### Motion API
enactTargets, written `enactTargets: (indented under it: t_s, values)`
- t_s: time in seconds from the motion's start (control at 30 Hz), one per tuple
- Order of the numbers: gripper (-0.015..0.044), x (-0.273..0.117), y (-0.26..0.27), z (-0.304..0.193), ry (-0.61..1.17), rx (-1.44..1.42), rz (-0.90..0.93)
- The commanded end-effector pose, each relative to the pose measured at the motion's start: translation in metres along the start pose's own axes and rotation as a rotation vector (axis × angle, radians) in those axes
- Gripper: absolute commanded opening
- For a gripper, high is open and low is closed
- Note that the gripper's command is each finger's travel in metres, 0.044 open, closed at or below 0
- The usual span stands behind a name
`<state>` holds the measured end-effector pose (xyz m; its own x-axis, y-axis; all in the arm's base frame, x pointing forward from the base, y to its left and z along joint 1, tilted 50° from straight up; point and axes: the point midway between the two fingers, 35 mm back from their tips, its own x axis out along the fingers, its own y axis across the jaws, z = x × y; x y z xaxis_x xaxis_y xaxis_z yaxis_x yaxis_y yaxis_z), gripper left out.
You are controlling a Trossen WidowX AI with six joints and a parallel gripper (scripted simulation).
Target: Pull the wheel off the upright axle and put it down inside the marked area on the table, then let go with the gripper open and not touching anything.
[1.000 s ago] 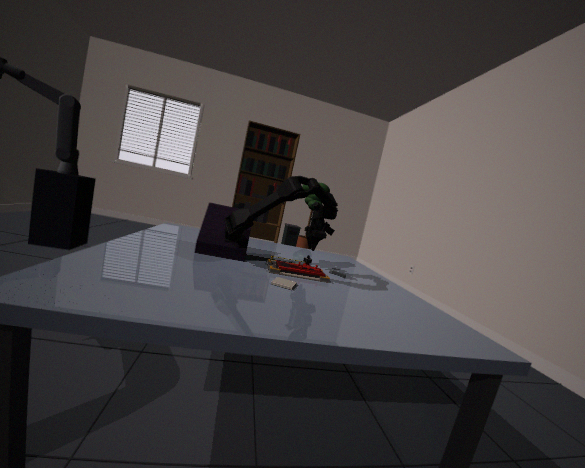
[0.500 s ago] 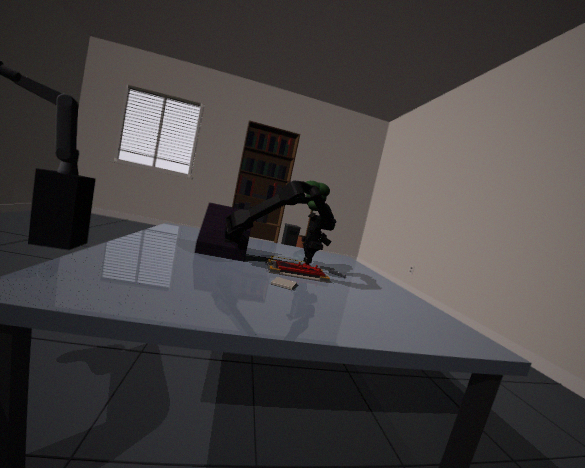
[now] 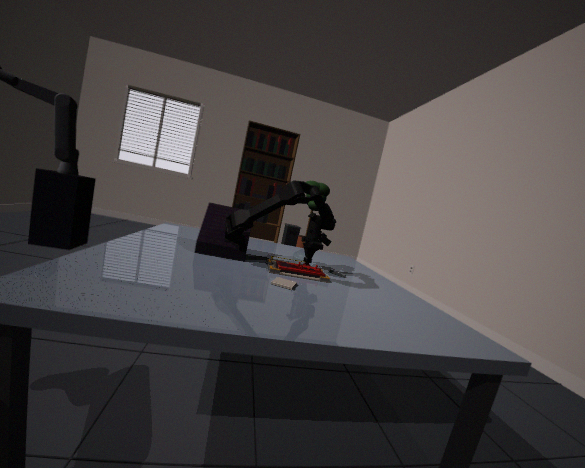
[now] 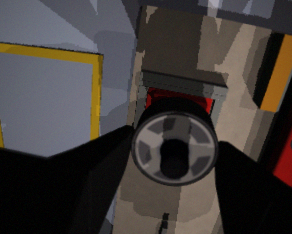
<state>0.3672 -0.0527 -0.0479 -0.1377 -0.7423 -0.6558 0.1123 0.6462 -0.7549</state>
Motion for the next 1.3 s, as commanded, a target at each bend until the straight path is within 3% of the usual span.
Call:
enactTargets:
  t_s: [0.0, 1.27]
  values:
    - [0.0000, -0.001, 0.000, 0.000, 0.002, 0.003, 0.001]
    - [0.0000, -0.014, 0.000, 0.000, 0.000, 0.001, 0.001]
